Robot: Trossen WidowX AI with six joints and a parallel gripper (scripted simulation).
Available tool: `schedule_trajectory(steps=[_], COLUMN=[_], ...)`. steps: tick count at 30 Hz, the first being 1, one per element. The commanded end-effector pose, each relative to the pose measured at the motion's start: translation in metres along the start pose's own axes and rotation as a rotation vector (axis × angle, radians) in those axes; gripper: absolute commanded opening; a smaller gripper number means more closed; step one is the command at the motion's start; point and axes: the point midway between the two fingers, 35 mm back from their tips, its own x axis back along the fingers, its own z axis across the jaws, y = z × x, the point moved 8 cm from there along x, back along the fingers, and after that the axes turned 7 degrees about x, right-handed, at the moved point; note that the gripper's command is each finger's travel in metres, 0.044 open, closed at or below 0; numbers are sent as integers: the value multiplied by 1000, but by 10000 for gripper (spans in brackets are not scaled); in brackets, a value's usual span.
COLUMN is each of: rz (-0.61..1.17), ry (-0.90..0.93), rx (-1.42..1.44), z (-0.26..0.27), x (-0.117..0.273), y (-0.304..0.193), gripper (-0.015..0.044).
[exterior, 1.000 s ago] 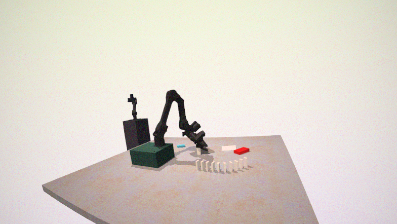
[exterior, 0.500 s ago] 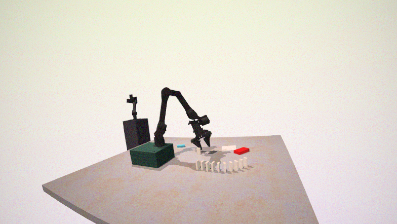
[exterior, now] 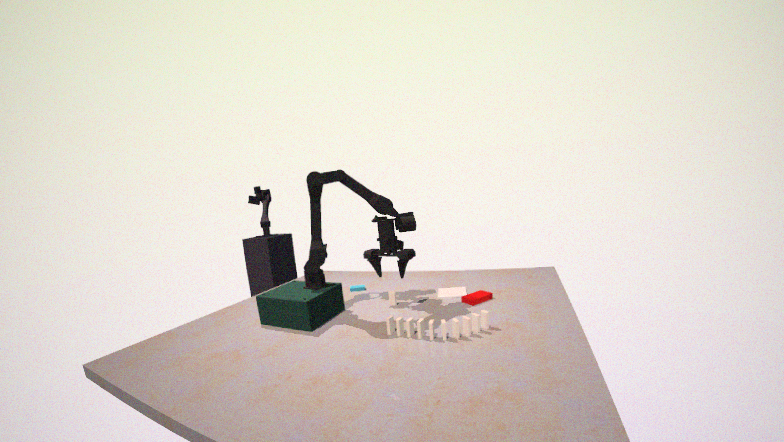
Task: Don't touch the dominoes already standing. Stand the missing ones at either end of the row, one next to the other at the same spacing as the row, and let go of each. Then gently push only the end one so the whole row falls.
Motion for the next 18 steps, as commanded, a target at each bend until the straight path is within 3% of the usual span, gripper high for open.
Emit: schedule_trajectory(steps=[1,8,18], rz=[-5,-5,-5], ry=[11,11,11], rx=[10,10,10], z=[0,1,2], x=[-4,-62,-74], y=[0,-1,-1], gripper=[440,440,440])
